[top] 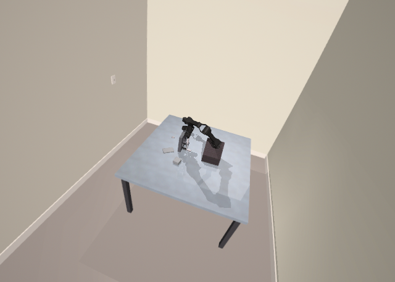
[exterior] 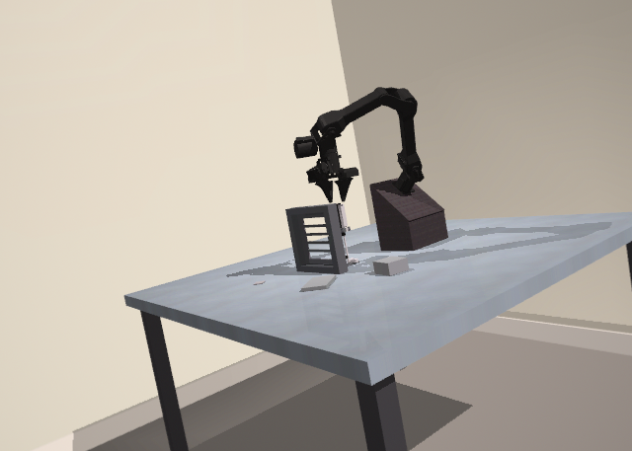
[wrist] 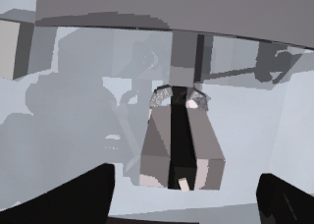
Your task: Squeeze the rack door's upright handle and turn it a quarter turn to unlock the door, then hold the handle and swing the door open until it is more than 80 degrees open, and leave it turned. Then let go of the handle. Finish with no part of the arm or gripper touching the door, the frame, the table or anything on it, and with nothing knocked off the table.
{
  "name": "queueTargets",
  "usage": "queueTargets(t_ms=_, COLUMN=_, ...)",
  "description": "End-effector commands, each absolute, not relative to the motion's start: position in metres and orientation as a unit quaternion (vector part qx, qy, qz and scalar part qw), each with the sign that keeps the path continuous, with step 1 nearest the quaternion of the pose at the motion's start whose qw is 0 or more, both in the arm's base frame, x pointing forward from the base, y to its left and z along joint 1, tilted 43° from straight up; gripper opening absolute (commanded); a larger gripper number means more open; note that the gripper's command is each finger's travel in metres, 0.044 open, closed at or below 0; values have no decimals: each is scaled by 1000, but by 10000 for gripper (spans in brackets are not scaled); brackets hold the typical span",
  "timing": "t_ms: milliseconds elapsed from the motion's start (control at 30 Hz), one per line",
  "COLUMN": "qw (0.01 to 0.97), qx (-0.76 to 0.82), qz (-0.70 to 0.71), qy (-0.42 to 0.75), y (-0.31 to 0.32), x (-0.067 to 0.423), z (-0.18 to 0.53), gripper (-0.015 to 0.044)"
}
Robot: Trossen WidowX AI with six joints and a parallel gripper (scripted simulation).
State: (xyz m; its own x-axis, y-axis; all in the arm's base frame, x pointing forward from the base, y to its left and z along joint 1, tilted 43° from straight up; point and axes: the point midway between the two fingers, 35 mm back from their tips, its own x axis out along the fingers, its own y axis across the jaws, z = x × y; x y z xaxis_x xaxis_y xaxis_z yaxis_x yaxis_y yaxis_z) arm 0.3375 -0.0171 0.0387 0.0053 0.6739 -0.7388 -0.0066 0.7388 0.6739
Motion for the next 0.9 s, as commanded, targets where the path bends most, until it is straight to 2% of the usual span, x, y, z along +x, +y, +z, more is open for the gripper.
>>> queueTargets(t_ms=0, qw=660, qx=258, qz=258, qy=657, y=-10, x=337, z=33, gripper=285)
queueTargets(t_ms=867, qw=659, qx=259, qz=260, qy=657, y=20, x=336, z=2, gripper=285)
